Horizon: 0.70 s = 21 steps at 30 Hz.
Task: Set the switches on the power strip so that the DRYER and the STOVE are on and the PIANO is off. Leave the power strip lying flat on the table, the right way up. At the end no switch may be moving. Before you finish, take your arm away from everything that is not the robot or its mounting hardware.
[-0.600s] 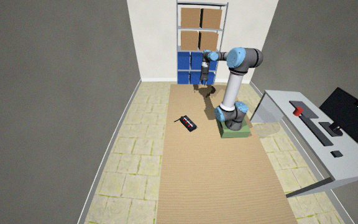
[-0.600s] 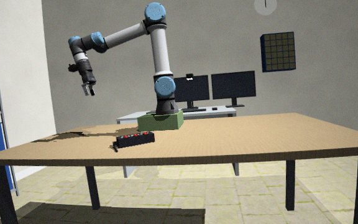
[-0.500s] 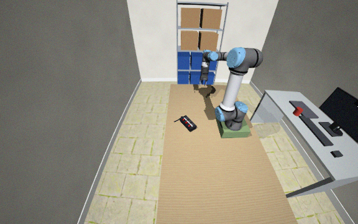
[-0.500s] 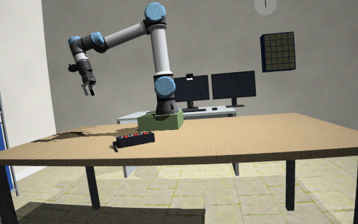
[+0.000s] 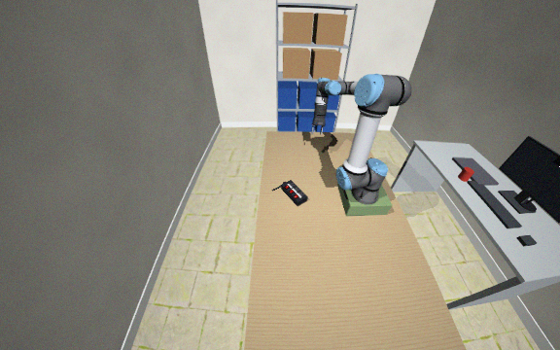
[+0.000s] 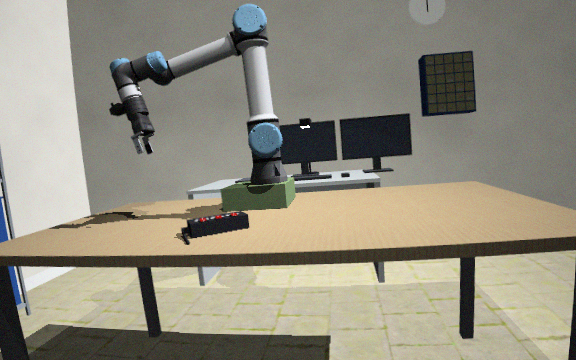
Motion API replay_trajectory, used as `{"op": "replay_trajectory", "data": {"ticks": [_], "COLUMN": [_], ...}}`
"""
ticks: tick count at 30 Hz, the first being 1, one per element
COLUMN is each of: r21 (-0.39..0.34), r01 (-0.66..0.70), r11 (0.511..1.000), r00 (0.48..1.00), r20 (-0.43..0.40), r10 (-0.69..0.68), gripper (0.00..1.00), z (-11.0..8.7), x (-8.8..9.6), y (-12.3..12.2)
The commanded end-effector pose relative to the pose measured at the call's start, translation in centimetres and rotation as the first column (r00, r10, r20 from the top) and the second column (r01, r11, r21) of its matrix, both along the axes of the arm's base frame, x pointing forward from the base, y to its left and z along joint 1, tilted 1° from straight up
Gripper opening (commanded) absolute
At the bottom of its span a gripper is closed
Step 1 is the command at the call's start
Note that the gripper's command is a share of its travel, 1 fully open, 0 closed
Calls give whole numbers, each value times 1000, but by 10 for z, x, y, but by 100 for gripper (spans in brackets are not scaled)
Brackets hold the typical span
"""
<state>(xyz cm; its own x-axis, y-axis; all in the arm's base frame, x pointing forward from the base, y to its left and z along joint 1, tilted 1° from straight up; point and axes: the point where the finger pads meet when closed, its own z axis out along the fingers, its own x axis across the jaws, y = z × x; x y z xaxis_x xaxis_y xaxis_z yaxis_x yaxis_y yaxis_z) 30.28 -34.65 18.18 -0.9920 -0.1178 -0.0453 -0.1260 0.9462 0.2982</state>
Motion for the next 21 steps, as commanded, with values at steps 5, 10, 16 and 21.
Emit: {"op": "replay_trajectory", "data": {"ticks": [5, 10, 16, 21], "r21": [-2, -8, -18, -42], "r01": [3, 15, 36, 75], "r11": [1000, 1000, 999, 996], "r00": [1000, 1000, 999, 994], "r20": [-2, -15, -35, -71], "r10": [-3, -15, -36, -78], "gripper": [100, 100, 100, 100], "z": [0, -5, -11, -24], "x": [1, 6, 15, 30], "y": [1, 5, 11, 26]}}
